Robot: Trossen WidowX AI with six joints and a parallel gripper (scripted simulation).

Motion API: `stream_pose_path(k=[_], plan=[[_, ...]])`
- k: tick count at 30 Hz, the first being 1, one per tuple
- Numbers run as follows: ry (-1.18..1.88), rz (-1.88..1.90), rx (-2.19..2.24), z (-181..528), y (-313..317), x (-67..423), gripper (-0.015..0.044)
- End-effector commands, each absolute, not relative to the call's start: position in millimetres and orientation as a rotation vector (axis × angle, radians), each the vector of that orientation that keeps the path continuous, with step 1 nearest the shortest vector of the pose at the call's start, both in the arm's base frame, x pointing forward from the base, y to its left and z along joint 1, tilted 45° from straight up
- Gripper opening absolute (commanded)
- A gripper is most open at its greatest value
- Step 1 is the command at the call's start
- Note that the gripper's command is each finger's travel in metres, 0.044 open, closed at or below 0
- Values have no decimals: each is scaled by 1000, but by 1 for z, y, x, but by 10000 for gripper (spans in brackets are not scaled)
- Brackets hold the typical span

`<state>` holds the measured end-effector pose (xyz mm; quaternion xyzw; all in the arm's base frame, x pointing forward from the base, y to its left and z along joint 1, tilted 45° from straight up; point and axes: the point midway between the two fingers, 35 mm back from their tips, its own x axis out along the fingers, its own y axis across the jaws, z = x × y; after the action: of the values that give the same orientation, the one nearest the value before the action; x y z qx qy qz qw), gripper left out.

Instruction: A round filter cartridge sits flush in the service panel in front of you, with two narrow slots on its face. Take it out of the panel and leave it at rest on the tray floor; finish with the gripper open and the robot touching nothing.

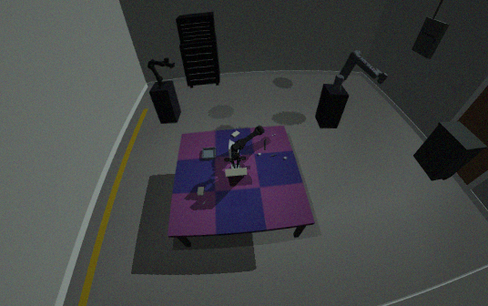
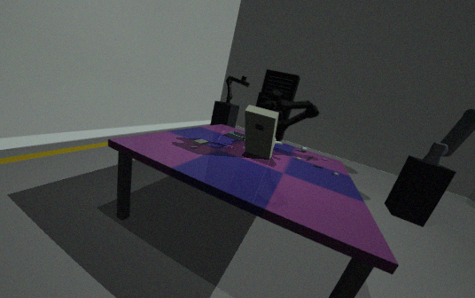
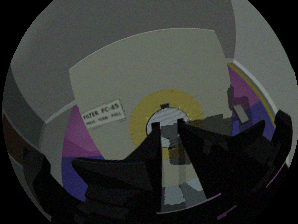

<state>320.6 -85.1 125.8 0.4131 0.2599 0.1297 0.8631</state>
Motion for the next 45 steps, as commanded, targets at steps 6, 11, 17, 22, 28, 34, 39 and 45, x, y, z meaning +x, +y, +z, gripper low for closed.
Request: stream_pose_path(k=[6, 11, 17, 22, 28, 34, 39, 45], plan=[[548, 268, 872, 124, -84, 320, 96], [548, 268, 872, 123, -84, 319, 96], [548, 268, 872, 123, -84, 319, 96], [548, 268, 872, 123, -84, 319, 96], [545, 272, 867, 124, -84, 320, 96], [547, 268, 872, 123, -83, 322, 96], [547, 268, 872, 122, -82, 324, 96], [547, 268, 872, 121, -80, 328, 96]])
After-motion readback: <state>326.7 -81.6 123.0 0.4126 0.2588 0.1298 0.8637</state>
